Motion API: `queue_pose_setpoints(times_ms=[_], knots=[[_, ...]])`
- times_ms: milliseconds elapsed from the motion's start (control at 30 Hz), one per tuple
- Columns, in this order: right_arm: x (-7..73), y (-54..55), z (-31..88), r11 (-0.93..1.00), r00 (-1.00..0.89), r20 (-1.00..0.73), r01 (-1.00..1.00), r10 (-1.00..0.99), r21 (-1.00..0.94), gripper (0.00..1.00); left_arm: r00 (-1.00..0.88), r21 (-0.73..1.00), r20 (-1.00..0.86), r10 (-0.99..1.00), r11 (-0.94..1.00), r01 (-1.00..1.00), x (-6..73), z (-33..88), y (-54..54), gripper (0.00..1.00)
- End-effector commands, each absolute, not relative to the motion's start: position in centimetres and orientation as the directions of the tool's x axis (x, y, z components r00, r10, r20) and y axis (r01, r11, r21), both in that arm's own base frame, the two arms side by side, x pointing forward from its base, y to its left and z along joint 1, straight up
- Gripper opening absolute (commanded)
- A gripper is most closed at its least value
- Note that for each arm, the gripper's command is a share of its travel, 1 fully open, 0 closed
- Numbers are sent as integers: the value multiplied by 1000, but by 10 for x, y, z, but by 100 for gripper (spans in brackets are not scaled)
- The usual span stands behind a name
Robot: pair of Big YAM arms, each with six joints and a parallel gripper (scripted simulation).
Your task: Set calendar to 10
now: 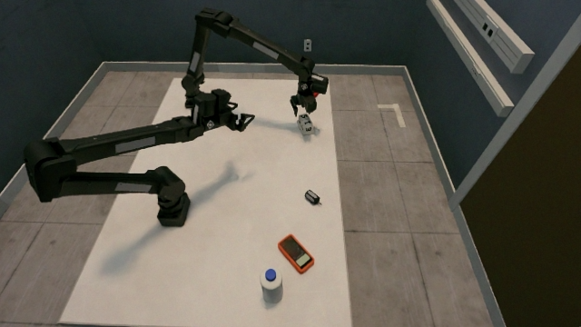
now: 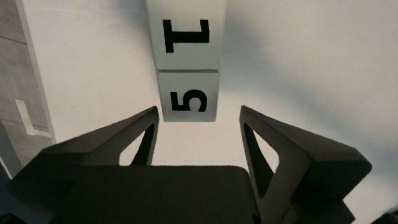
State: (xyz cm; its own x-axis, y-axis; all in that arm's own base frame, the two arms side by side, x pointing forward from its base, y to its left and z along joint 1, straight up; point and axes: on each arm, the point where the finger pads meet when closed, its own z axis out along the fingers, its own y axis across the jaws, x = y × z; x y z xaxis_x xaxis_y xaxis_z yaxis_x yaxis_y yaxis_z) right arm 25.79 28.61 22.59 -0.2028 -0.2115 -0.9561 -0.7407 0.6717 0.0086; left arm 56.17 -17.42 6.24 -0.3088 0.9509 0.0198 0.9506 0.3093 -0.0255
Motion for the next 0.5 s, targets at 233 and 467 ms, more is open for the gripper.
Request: queue_pose_setpoints(times_ms=[233, 467], knots=[[262, 287, 233, 673, -182, -963, -739, -200, 0, 100, -284, 19, -15, 959, 284, 959, 588, 68, -195, 69], [262, 287, 233, 673, -182, -963, -739, -200, 0, 100, -295, 0, -1, 956, 295, 956, 584, 49, -187, 69]])
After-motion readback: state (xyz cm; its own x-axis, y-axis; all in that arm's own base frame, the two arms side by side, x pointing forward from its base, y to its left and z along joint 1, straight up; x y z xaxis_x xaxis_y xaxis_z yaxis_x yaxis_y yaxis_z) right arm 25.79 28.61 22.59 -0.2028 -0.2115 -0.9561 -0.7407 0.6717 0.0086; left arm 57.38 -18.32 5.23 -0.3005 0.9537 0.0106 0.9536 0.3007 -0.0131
